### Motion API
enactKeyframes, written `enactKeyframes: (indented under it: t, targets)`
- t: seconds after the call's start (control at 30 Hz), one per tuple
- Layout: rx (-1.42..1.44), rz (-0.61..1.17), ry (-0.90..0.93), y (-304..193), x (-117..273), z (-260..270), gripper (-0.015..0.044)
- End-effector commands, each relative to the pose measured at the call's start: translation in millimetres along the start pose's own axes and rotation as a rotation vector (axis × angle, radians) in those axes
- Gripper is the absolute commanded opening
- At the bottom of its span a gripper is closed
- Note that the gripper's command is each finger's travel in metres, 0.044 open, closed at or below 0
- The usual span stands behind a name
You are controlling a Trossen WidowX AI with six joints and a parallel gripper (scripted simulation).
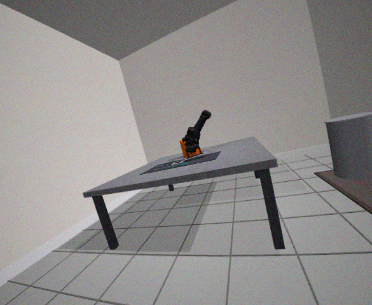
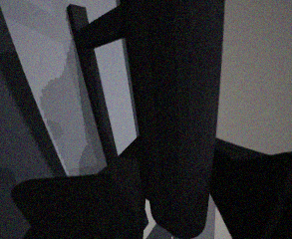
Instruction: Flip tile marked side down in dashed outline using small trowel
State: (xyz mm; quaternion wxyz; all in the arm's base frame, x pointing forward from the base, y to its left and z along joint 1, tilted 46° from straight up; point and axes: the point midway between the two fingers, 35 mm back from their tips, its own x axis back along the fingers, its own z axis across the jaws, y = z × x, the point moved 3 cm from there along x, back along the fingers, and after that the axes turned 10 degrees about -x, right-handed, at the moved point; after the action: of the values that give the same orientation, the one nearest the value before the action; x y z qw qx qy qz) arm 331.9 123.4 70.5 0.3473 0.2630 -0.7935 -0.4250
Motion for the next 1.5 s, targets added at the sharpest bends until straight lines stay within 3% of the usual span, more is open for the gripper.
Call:
enactKeyframes:
  t: [0.0, 1.47]
  targets:
    - [-0.002, 0.001, -0.019, -1.5, -2.6, 0.4, 0.0]
    - [0.006, 0.007, -0.021, -49.7, -5.7, -2.8, 0.0]
